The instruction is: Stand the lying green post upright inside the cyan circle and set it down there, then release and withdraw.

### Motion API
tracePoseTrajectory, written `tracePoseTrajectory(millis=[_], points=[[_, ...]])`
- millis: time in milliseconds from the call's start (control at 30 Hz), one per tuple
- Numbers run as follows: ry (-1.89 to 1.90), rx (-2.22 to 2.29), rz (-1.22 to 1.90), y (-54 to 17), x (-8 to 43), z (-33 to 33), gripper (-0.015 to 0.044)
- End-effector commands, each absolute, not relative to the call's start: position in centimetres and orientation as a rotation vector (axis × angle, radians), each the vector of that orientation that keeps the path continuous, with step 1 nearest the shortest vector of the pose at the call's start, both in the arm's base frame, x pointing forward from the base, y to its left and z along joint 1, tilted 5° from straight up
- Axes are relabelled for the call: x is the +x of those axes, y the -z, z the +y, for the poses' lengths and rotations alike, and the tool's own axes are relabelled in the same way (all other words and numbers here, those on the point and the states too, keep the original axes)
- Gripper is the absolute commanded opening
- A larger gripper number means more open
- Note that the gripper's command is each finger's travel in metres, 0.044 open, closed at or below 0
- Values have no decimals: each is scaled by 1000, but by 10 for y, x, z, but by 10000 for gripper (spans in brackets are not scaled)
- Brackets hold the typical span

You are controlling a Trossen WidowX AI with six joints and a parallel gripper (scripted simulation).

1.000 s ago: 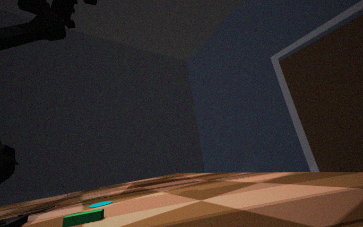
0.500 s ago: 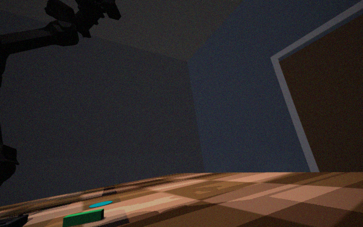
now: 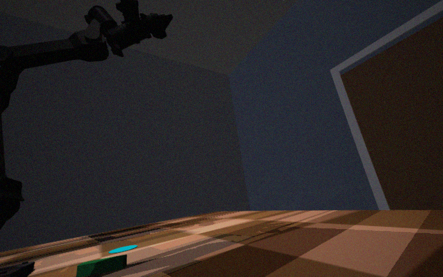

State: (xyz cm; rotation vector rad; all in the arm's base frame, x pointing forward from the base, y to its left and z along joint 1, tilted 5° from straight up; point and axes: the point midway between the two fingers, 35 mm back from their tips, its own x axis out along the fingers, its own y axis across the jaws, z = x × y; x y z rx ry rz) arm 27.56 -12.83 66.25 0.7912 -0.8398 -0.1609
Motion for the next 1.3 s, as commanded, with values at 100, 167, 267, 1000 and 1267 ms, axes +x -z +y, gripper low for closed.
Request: tracePoseTrajectory(millis=[100, 167, 267, 1000, 1267], points=[[297, 719, -656, -617, 307, -149, 233], [334, 698, -601, -603, 314, -155, 233], [386, 668, -517, -581, 324, -164, 233], [637, 480, 139, -409, 347, -215, 233], [669, 434, 388, -347, 335, -223, 233]])
